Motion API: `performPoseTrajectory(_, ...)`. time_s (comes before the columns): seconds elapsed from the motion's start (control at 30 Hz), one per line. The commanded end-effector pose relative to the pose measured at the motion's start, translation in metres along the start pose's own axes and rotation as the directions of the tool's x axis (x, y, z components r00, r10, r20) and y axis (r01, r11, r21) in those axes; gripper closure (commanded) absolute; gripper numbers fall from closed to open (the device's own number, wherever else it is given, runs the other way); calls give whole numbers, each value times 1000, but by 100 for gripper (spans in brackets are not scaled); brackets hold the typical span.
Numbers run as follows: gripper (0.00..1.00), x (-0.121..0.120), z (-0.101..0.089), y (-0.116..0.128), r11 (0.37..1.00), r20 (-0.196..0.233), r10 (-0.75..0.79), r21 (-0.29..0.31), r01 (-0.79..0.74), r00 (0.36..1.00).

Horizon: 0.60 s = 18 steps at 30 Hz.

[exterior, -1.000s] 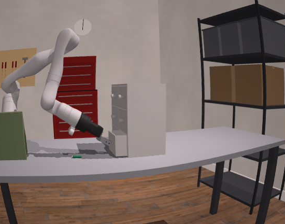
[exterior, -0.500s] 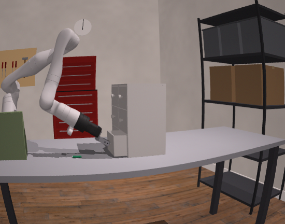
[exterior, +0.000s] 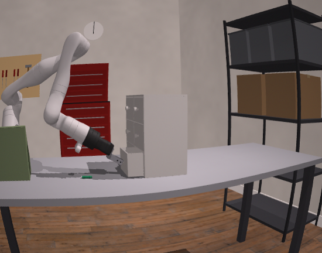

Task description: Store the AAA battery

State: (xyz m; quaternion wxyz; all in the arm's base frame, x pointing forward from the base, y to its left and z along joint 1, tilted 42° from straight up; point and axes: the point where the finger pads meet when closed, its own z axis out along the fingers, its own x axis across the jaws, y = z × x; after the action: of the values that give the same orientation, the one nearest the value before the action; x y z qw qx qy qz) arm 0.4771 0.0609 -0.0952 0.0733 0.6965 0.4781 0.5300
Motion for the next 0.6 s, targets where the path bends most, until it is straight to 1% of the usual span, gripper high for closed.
performPoseTrajectory(0.0, 63, 0, -1, 0, 1000, 1, 1, 0, -1, 1000)
performPoseTrajectory(0.57, 63, 0, -2, -1, 1000, 1, 1, 0, -1, 1000)
